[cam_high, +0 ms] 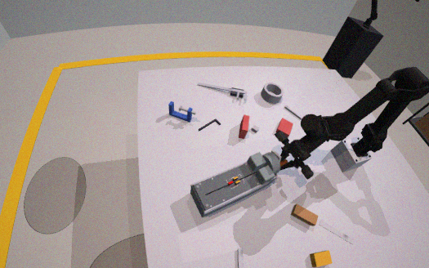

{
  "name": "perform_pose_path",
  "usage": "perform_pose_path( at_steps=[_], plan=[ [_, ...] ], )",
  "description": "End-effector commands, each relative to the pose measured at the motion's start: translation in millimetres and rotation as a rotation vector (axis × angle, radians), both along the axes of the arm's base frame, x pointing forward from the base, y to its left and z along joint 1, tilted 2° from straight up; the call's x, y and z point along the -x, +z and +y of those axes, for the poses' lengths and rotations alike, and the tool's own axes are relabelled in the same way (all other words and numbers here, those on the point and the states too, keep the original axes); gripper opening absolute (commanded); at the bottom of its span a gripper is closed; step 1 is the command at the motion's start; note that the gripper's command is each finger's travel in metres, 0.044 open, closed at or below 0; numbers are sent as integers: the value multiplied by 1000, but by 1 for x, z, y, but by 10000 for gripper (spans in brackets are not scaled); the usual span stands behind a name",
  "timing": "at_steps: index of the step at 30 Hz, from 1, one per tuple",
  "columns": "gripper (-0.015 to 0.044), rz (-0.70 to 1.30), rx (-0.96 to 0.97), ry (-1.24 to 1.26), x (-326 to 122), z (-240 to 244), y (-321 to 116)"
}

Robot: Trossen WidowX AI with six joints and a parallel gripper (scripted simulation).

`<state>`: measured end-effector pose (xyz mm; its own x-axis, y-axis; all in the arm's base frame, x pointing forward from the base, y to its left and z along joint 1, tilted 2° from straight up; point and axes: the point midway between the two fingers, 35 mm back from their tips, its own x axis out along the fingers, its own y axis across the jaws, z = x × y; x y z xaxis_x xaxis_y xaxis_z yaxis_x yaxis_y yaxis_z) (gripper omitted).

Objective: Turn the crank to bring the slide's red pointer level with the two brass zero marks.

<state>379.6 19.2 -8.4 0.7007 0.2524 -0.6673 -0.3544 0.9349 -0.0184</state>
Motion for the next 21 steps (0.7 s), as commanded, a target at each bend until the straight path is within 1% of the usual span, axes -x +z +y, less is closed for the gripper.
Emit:
perform_pose_path(
  at_steps=[1,21],
  plan=[
    [0,2,9,-9,-3,-8,-3],
    [0,2,10,-9,-8,-19,-1]
  ],
)
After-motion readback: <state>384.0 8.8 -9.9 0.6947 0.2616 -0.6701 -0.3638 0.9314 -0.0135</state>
